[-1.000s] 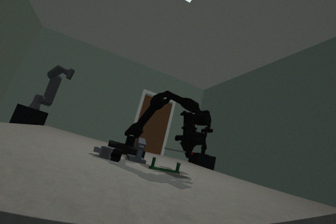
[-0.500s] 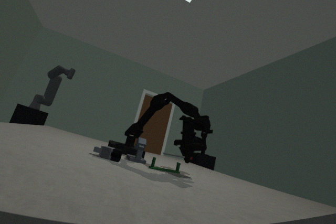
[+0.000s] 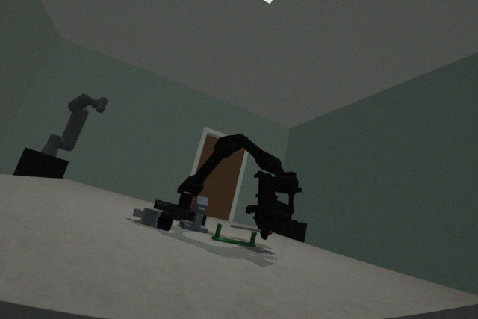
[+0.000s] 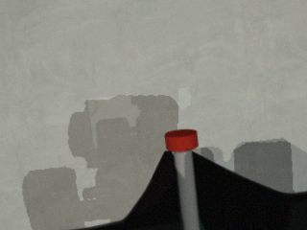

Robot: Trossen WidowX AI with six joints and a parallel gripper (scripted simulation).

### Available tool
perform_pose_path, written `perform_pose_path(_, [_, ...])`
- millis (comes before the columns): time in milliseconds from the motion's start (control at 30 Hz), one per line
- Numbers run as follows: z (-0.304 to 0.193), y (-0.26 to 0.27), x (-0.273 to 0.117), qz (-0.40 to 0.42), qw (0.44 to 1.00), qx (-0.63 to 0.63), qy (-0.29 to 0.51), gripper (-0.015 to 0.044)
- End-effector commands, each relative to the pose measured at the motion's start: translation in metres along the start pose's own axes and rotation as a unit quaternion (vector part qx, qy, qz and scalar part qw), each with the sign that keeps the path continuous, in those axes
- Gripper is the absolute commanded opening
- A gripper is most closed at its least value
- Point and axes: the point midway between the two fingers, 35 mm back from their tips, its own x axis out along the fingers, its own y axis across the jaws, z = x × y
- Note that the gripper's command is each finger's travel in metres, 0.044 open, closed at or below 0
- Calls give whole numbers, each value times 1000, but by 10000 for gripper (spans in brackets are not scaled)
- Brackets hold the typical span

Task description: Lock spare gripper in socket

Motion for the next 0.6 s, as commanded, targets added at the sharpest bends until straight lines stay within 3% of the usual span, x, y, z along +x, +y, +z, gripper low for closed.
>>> perform_pose_path(0, [-1, 0, 4, 0, 1000, -2, 0, 0])
perform_pose_path(233, [-1, 0, 4, 0, 1000, -2, 0, 0])
perform_pose_path(467, [-1, 0, 4, 0, 1000, 0, 0, 184])
perform_pose_path(567, [-1, 0, 4, 0, 1000, 0, 0, 200])
